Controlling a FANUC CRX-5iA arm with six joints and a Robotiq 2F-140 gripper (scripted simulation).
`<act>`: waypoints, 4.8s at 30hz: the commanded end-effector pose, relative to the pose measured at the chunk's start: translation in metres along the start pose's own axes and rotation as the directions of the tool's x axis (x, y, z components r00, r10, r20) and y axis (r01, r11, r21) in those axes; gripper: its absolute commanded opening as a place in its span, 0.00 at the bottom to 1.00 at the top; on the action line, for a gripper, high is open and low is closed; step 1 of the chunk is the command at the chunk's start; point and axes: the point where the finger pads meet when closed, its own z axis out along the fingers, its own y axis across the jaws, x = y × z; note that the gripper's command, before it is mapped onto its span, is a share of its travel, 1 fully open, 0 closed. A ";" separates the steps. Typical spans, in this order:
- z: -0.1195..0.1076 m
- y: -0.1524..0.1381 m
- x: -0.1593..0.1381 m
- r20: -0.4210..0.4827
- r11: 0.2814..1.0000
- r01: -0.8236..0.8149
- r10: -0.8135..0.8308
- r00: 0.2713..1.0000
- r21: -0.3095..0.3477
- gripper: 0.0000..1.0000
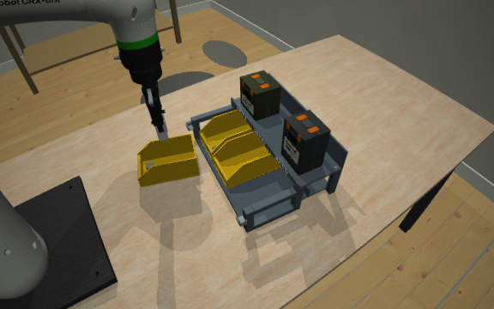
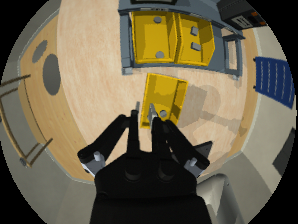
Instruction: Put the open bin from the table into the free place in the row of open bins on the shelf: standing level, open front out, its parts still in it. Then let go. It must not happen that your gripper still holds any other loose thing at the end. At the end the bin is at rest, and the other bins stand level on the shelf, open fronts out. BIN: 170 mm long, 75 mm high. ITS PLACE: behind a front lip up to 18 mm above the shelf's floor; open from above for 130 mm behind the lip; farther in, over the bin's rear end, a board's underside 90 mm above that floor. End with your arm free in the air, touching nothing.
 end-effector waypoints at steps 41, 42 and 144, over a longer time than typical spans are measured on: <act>0.001 0.000 0.000 0.000 1.000 0.000 0.000 1.000 0.000 0.15; 0.001 0.000 0.000 0.000 1.000 0.000 0.000 1.000 0.000 0.15; 0.044 0.000 0.000 0.000 1.000 0.000 0.000 1.000 0.000 0.00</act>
